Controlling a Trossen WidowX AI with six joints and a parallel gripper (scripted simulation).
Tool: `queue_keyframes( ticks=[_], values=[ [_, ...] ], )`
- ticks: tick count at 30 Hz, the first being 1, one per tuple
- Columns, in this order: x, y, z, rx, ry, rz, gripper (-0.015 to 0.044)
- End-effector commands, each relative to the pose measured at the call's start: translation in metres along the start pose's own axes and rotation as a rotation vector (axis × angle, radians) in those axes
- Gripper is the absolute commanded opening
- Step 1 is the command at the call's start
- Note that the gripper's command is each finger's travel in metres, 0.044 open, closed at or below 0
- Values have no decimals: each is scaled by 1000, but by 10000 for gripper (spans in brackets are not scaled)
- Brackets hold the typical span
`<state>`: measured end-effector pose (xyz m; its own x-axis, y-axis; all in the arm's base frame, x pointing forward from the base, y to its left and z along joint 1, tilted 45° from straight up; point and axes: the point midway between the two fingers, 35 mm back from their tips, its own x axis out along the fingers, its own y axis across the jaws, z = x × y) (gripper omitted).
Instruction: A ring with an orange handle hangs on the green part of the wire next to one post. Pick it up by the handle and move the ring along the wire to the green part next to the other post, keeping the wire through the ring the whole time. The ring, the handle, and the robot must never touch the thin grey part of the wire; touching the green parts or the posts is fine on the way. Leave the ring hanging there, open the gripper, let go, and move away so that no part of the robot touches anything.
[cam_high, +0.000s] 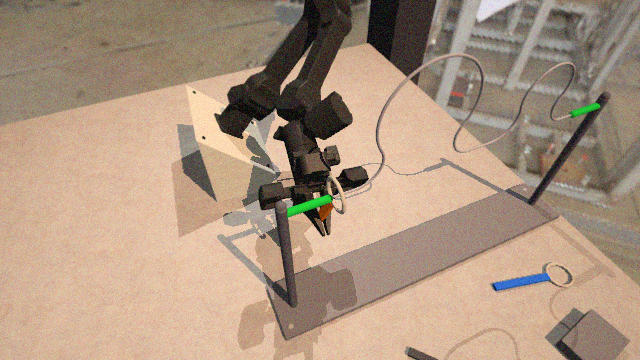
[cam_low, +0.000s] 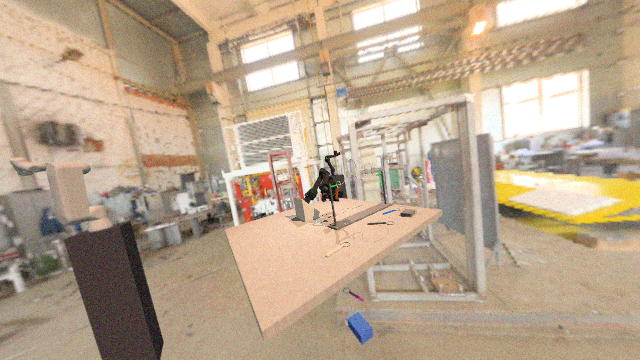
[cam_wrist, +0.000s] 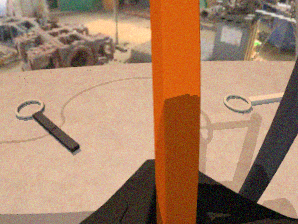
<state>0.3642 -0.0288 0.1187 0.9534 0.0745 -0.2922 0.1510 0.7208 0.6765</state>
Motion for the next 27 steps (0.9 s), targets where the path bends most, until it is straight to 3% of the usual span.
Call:
queue_keyframes(
  ticks=[1,27],
  values=[
    [0,-6,-4,-3,11,-6,-150],
    [6,-23,-13,-3,10,-6,-150]
  ],
)
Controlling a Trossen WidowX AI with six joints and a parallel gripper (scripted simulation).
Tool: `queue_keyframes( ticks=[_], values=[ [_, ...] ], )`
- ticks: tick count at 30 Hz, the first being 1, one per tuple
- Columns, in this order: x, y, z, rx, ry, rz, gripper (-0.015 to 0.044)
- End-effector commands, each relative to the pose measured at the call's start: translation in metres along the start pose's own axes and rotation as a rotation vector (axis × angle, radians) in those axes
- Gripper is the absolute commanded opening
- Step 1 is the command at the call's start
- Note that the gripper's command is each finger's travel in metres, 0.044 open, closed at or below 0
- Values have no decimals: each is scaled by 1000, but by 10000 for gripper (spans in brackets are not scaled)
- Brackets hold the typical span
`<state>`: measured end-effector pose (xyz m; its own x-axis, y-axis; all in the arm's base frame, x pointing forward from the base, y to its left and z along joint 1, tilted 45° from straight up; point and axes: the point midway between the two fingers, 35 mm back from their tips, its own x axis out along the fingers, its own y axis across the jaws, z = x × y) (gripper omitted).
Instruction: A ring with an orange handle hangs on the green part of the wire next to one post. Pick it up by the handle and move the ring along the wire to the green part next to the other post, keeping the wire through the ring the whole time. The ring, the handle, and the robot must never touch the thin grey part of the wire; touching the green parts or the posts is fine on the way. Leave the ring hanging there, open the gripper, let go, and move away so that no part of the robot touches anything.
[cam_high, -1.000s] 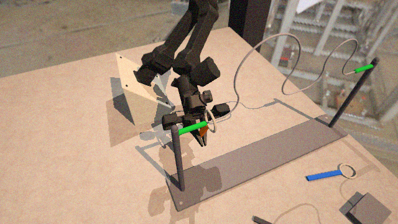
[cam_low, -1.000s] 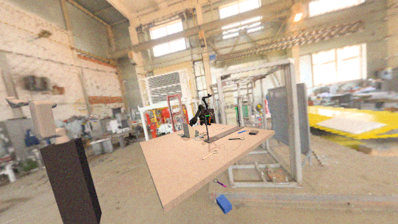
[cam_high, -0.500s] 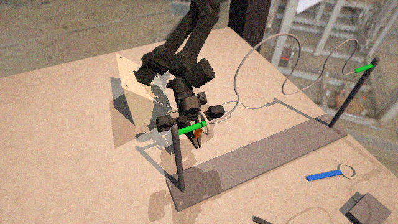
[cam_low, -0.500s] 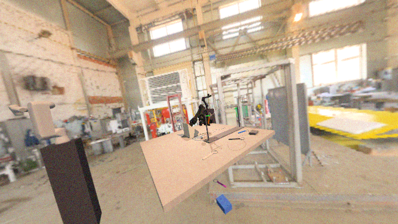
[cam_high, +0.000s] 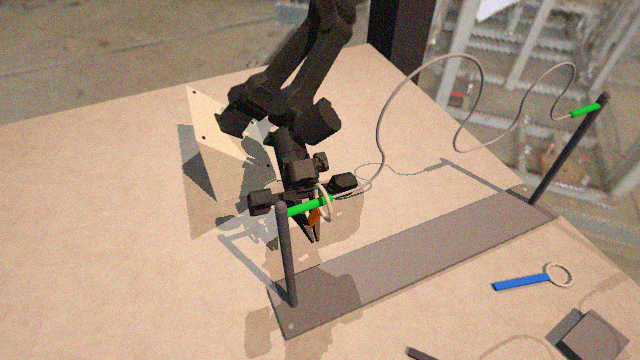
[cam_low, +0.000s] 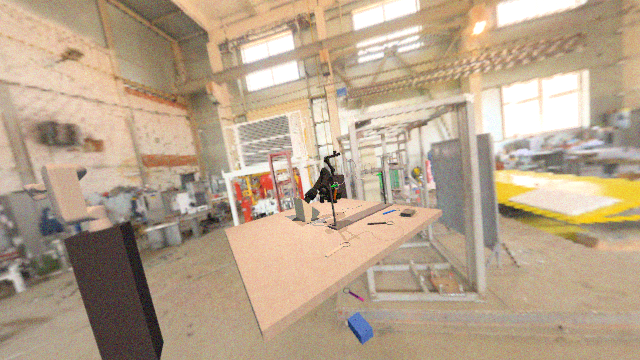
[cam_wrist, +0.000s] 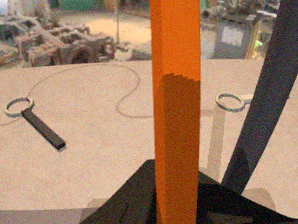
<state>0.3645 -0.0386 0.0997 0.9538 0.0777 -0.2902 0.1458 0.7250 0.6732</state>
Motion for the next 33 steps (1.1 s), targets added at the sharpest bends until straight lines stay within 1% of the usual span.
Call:
queue_keyframes(
  ticks=[1,25,33],
  values=[
    [1,-3,-9,3,9,-10,-150],
    [3,-3,-14,4,9,-10,-150],
    [4,-1,-12,-3,8,-4,60]
  ],
)
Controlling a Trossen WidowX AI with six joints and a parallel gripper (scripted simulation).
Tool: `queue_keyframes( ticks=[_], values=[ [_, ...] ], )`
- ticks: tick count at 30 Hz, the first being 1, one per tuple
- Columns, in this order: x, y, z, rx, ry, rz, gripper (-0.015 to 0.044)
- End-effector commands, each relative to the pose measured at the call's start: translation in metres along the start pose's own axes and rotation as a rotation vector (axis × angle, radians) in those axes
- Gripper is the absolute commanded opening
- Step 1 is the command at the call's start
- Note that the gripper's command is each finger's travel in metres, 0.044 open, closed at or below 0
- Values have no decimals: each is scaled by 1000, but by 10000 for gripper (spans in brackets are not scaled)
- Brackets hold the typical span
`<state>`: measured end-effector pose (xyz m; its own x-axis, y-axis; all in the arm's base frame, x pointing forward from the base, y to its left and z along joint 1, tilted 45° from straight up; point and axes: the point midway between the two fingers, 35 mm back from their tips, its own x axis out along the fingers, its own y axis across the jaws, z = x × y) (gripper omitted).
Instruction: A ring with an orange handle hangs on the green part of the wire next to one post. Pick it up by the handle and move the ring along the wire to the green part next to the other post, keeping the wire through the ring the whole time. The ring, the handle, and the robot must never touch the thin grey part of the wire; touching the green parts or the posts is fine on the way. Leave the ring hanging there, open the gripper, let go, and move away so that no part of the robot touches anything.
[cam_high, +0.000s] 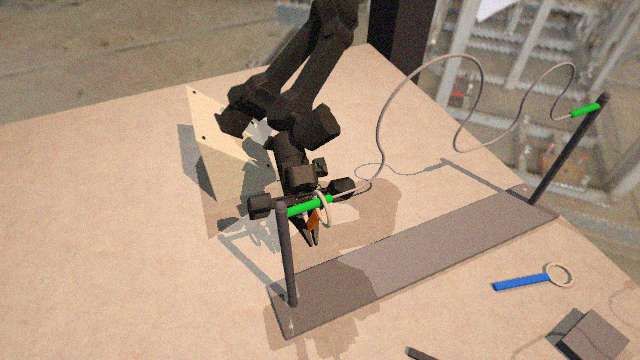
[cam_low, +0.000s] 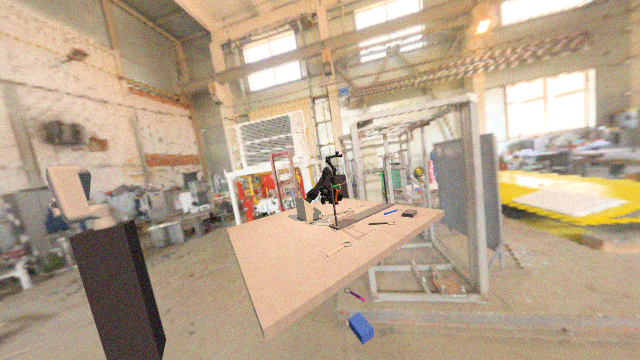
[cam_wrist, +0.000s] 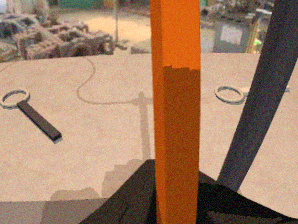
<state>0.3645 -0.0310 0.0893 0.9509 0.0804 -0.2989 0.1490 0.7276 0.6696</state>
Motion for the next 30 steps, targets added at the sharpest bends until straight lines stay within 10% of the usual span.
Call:
queue_keyframes(
  ticks=[1,4,30],
  values=[
    [0,0,0,0,0,0,86],
    [-1,0,0,0,0,0,160],
    [-50,-1,-1,7,2,-7,160]
  ],
)
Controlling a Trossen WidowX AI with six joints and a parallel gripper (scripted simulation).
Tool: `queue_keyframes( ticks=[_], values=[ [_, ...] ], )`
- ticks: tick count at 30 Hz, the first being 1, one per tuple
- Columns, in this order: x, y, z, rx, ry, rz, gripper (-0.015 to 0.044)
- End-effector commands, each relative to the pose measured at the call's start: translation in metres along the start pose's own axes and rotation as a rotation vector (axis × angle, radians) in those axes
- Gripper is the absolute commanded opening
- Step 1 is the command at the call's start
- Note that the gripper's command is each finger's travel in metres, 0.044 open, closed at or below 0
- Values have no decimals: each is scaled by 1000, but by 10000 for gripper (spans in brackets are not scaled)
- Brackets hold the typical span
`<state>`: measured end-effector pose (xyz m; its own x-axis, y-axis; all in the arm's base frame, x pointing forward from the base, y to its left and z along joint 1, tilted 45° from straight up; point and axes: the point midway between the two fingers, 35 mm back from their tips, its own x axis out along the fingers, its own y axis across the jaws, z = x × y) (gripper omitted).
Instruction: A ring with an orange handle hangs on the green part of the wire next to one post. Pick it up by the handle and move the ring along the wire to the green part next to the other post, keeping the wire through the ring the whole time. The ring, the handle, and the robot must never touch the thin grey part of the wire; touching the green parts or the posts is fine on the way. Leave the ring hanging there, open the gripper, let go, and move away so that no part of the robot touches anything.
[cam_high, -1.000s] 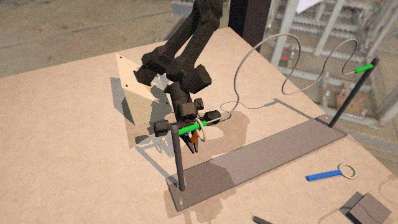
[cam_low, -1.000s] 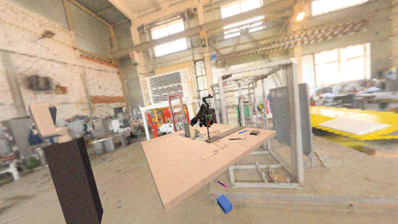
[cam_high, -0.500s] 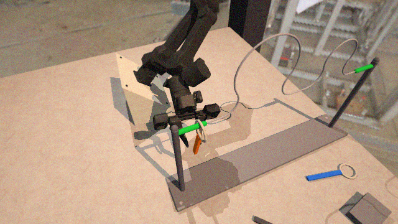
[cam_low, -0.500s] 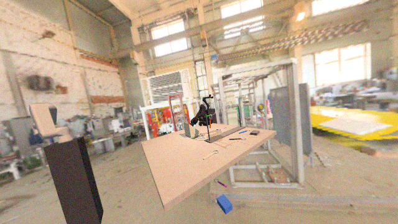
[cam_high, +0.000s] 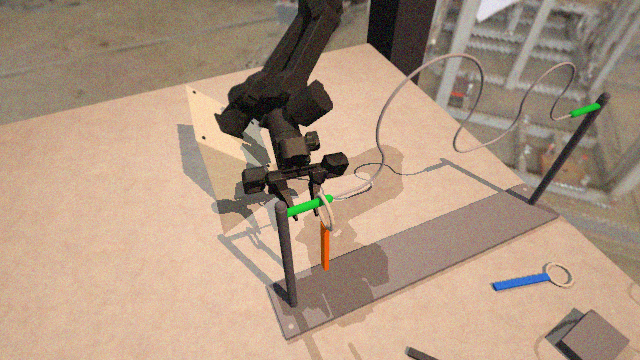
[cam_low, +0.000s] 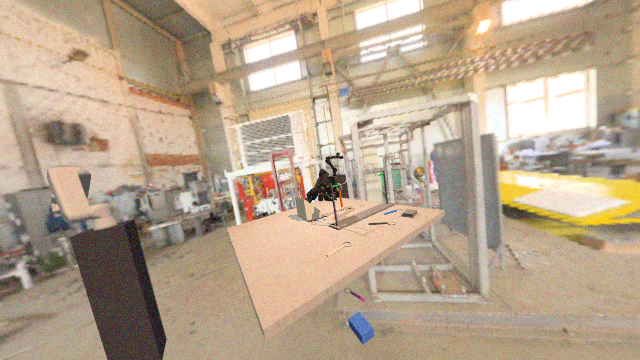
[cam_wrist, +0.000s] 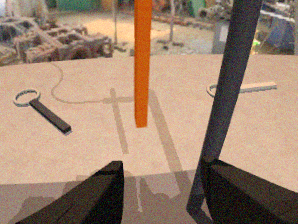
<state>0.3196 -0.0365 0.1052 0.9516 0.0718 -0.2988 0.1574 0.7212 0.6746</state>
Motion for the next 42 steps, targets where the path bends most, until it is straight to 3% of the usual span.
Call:
queue_keyframes(
  ticks=[1,24,35,42],
  values=[
    [-2,-1,-3,-3,8,-1,160],
    [-2,-1,-3,-3,8,-1,160],
    [-50,-1,-4,1,3,-2,440],
    [-50,-1,-4,1,3,-2,440]
  ],
)
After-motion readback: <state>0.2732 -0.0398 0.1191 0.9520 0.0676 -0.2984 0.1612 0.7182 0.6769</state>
